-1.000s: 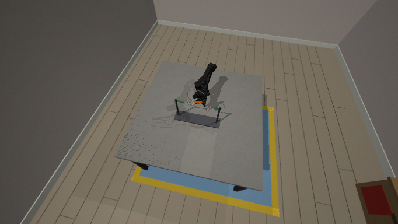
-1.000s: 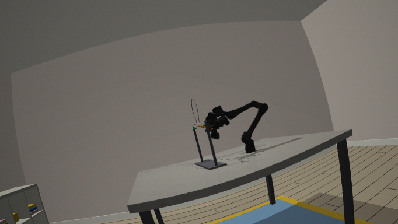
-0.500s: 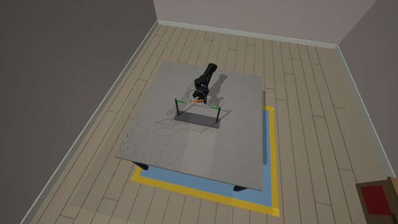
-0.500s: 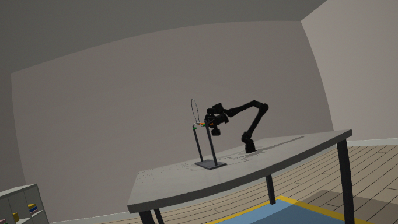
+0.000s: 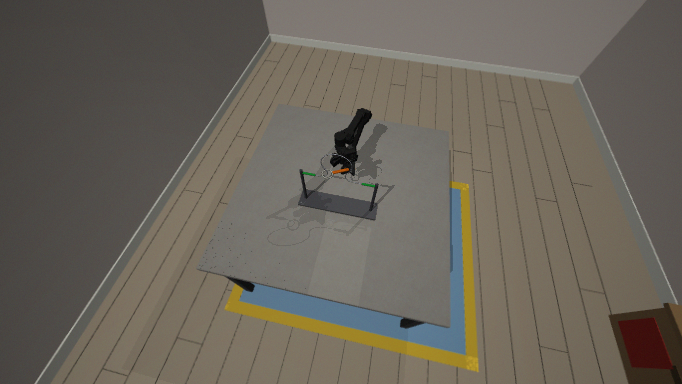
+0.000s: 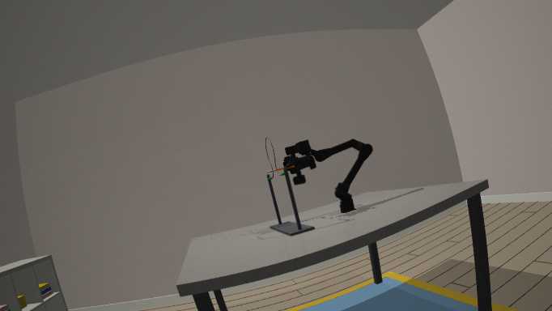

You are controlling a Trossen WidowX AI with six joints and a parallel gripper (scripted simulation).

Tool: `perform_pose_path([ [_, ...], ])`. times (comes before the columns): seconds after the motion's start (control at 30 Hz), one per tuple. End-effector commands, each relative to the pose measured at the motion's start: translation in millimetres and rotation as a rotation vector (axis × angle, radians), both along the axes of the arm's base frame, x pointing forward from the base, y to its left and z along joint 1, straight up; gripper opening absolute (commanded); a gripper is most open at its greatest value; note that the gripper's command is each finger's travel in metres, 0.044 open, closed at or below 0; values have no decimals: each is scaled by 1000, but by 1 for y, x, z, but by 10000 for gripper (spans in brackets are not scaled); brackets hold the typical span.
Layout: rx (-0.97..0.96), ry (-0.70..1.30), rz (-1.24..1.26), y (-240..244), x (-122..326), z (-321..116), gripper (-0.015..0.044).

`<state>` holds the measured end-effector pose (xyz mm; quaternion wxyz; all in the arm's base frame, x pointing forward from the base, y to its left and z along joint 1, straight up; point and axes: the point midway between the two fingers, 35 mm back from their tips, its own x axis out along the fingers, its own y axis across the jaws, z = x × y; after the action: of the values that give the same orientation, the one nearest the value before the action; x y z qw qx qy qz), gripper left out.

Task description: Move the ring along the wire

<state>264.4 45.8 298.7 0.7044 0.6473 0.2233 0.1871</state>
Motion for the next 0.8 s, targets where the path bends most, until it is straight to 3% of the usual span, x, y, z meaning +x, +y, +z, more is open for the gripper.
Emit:
perform_pose_path([
  [0.0,51,-9,4,1,-1,13,-150],
  [0.77,339,13,8,-5,-2,59,-150],
])
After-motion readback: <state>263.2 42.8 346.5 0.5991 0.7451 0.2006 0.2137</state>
